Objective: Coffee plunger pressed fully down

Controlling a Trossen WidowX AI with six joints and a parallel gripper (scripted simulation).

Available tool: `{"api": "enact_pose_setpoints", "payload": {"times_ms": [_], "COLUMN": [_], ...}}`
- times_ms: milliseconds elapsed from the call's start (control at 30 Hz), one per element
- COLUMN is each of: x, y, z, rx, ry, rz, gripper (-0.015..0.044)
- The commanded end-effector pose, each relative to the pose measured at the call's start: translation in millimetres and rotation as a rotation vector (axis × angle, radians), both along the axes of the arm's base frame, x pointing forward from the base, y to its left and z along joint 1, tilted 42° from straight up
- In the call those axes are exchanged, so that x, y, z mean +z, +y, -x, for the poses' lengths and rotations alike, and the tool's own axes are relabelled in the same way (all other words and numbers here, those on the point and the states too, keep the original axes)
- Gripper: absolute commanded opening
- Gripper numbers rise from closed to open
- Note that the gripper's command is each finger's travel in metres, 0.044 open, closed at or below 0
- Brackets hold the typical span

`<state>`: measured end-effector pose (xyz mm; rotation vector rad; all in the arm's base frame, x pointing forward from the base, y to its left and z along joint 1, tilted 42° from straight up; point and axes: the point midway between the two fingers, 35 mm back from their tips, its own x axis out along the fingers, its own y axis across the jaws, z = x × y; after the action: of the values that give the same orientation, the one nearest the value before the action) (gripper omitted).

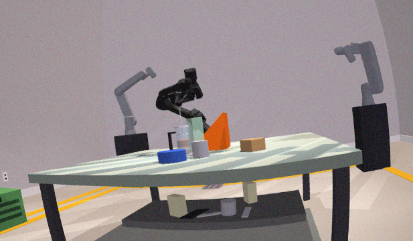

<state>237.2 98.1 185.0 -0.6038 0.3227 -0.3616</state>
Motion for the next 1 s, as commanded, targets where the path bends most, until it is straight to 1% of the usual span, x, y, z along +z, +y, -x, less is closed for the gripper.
{"api": "enact_pose_setpoints", "payload": {"times_ms": [0, 967], "x": [-20, -57], "y": [-11, -38], "z": [-1, -13], "rx": [-0.005, 0.008], "ry": [0.044, 0.030], "rz": [0.017, 0.023], "gripper": [0.0127, 0.0127]}}
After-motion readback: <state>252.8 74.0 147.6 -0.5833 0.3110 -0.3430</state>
